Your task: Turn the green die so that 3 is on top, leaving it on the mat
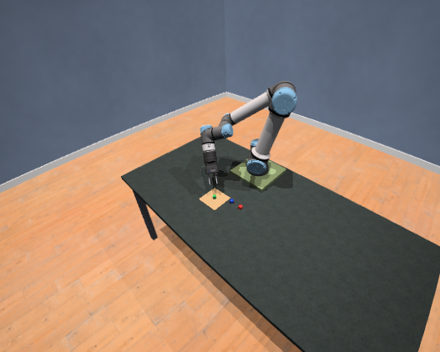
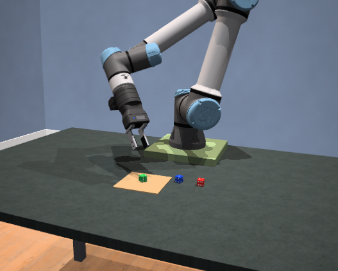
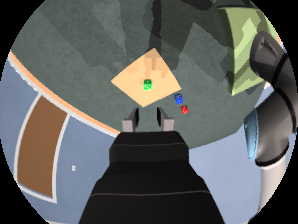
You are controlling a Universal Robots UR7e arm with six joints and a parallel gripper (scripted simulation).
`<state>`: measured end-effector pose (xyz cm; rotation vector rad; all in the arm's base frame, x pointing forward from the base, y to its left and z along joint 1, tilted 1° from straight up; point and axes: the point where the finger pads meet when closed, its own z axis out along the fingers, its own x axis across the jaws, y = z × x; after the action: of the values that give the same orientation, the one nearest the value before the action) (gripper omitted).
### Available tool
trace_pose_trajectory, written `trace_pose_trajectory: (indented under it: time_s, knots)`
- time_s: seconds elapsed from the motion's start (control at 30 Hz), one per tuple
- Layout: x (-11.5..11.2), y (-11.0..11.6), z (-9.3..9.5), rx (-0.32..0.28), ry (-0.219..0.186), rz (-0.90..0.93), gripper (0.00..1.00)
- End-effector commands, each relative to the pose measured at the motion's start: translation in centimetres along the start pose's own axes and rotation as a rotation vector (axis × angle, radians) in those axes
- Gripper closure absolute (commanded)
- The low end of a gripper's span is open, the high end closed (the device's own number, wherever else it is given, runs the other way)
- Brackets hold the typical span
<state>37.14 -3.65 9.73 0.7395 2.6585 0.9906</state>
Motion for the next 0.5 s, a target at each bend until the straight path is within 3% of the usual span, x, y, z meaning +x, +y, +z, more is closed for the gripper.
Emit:
trace_pose_trajectory:
  time_s: [0.0, 0.27, 0.33, 0.47]
  knots:
    - [0.0, 0.8, 0.2, 0.156, 0.004, 0.009, 0.30]
    - [0.0, 2.0, 0.3, 0.368, 0.008, 0.010, 0.30]
    - [0.0, 2.0, 0.3, 0.368, 0.008, 0.010, 0.30]
    - [0.0, 2.7, 0.4, 0.473, 0.007, 0.010, 0.30]
